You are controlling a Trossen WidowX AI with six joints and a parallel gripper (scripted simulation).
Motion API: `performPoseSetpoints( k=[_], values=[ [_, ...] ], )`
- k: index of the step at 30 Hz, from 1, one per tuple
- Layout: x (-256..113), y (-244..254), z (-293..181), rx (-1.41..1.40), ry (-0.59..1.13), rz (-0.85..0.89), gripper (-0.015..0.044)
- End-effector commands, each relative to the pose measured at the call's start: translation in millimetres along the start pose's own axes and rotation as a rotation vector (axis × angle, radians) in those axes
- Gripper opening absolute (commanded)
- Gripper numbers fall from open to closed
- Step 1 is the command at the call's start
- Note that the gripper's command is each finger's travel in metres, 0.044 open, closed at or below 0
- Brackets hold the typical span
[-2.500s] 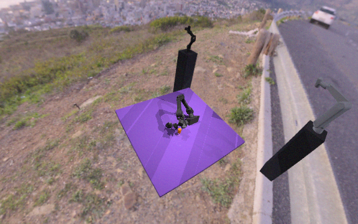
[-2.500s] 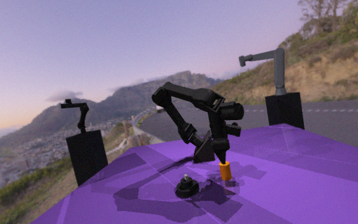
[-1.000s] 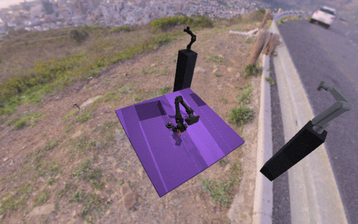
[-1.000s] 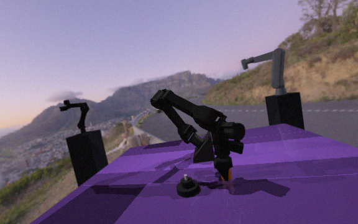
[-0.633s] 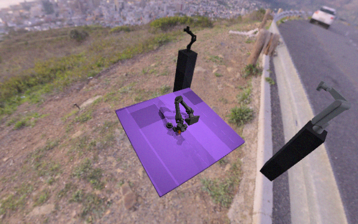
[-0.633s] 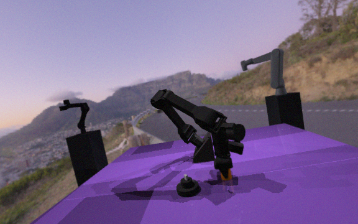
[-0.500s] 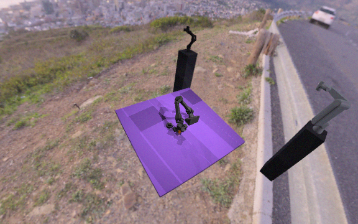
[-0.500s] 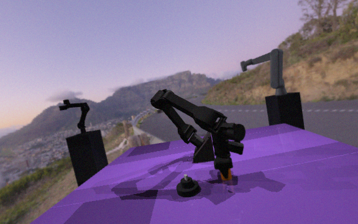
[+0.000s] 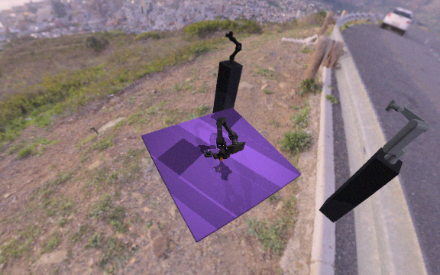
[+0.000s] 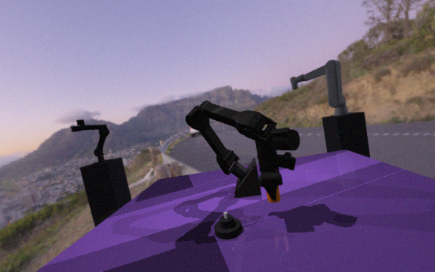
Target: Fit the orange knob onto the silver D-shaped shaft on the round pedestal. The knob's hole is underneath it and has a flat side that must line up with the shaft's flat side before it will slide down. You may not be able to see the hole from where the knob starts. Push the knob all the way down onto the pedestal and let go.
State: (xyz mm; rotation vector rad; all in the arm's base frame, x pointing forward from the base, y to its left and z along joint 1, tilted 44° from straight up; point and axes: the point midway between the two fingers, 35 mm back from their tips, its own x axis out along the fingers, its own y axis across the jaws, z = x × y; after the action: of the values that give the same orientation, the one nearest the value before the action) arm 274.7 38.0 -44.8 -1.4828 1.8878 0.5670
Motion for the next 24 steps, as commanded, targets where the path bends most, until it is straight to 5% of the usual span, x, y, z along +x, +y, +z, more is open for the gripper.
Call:
performPoseSetpoints(
  k=[1, 9, 24],
  values=[
    [-32.0, -1.3, -0.2, 0.009, -0.013, -0.008, 0.0],
    [-80.5, 5.9, -5.7, 0.01, -0.009, -0.007, 0.0],
    [-90.9, 8.7, -2.1, 0.002, -0.003, -0.159, 0.0]
  ],
)
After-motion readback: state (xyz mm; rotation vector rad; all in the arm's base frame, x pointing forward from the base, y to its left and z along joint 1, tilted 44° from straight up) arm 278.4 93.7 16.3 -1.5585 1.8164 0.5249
